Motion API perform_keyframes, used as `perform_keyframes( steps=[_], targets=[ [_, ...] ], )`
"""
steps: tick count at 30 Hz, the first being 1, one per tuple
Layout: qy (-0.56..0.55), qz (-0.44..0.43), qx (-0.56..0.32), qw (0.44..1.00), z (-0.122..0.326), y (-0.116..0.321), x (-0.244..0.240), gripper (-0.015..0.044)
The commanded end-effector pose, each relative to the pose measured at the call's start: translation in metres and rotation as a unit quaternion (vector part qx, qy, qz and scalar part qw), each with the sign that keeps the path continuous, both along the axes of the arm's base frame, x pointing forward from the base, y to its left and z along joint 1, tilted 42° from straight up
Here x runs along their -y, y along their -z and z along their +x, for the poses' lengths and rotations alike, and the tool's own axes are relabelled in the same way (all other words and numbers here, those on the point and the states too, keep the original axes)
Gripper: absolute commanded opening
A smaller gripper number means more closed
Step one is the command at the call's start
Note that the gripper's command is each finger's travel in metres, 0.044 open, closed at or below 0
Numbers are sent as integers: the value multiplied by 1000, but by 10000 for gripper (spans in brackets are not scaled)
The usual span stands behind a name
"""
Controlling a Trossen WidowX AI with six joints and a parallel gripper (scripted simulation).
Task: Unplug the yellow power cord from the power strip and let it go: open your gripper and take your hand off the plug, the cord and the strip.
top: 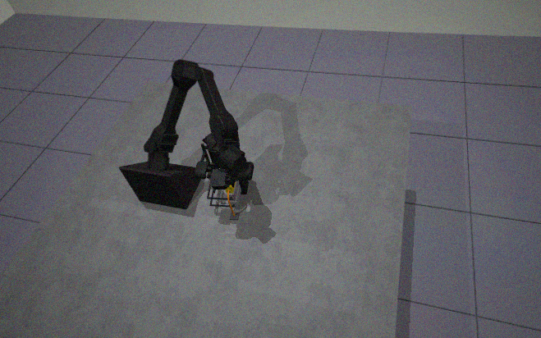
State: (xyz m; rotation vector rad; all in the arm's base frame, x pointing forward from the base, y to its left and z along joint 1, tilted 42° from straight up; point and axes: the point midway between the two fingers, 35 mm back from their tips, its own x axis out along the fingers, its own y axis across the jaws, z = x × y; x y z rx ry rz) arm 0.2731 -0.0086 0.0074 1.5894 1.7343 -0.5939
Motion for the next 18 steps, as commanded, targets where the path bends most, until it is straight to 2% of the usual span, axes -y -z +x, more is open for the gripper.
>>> perform_keyframes(
  steps=[1, 9, 18],
  targets=[
    [0, 0, 0, 1000, 0, 0, 0, 55],
    [0, 0, 0, 1000, 0, 0, 0, 2],
    [0, -1, 0, 1000, 3, 6, 8, 0]
  ],
)
